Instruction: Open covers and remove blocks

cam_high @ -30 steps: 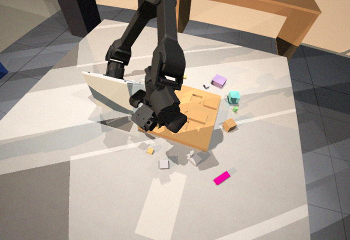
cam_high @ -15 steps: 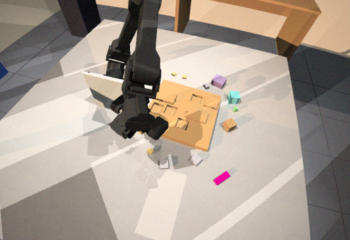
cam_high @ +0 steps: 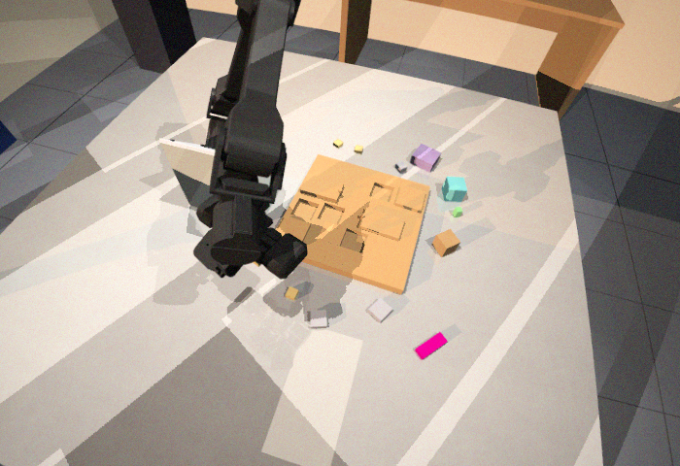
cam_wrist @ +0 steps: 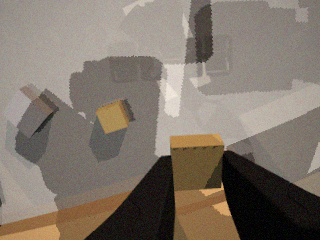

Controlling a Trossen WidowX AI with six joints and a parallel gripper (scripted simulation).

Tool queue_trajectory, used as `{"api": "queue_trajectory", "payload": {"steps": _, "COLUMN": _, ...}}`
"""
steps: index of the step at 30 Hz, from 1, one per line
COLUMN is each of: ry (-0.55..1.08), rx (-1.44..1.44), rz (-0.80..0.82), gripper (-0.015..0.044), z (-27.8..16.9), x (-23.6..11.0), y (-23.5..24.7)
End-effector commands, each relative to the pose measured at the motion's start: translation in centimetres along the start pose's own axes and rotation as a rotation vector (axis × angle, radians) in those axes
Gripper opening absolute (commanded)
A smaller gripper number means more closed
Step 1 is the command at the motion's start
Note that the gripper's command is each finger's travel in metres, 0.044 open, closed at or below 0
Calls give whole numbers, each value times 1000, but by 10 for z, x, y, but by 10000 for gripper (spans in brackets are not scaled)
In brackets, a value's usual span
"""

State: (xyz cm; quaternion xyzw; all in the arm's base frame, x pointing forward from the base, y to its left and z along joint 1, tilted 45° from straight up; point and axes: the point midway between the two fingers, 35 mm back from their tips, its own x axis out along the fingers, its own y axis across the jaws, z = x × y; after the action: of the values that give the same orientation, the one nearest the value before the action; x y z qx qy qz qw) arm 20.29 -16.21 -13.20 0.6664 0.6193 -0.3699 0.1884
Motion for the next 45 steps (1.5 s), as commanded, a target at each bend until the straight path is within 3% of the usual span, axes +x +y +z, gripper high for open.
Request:
{"api": "queue_trajectory", "payload": {"steps": 1, "ry": 5, "rx": -1, "rz": -10, "gripper": 80, "z": 1, "x": 10, "y": -2}}
{"api": "queue_trajectory", "payload": {"steps": 45, "ry": 6, "rx": -1, "rz": -9, "gripper": 80, "z": 0, "x": 83, "y": -1}}
